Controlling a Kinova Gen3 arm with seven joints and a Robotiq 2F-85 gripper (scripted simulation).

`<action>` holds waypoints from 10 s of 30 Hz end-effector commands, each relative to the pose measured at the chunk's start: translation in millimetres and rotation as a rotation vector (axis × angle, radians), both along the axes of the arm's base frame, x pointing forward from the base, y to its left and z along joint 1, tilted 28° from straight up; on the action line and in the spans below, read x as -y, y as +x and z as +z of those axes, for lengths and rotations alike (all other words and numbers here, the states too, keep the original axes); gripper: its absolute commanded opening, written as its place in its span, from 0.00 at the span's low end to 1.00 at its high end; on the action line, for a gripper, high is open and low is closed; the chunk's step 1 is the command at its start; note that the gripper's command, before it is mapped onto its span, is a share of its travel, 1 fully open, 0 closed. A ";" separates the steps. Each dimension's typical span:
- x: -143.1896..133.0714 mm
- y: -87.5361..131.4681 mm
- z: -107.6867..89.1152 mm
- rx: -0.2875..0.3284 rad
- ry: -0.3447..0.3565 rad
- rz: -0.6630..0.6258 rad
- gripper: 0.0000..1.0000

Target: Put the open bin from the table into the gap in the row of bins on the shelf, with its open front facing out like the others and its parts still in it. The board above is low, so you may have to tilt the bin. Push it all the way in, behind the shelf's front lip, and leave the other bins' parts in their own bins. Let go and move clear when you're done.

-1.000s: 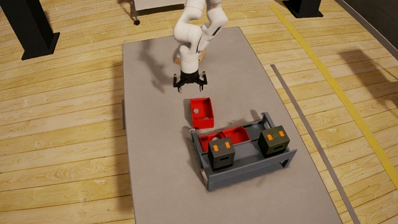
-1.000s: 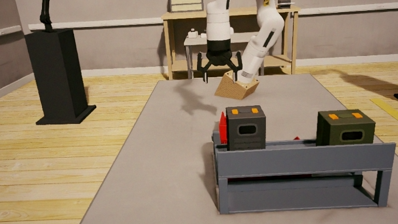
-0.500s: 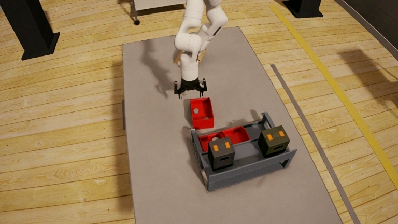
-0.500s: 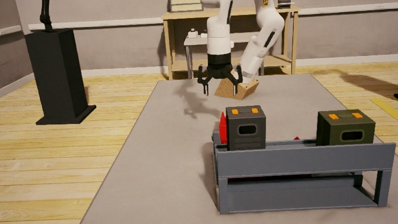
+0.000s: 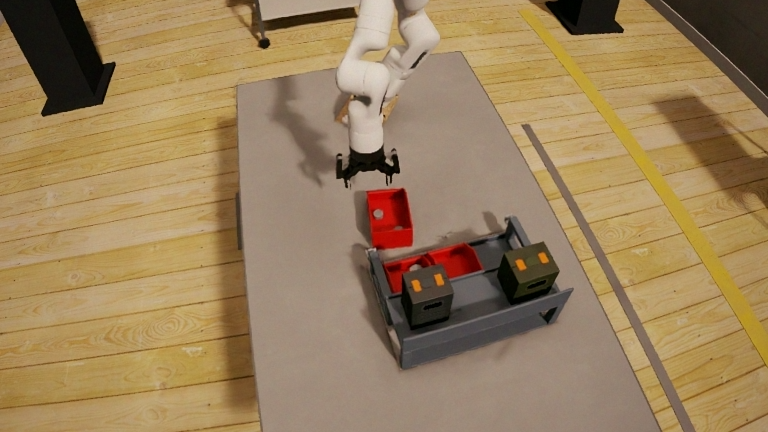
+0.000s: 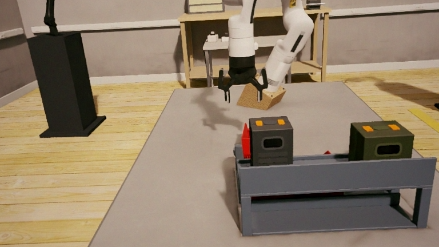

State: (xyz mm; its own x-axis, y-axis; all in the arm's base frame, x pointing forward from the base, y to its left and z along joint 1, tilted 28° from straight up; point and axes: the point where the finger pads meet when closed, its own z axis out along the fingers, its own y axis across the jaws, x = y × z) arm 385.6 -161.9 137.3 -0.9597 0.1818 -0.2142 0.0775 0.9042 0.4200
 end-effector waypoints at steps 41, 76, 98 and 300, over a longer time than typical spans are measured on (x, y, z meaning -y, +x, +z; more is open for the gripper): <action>4.2 -2.3 7.9 0.001 -0.001 -0.001 1.00; 4.4 -2.4 8.3 0.001 -0.001 -0.001 0.35; -7.2 5.7 -18.2 0.001 -0.001 -0.001 0.35; -35.5 25.6 -83.0 0.001 -0.001 -0.001 0.35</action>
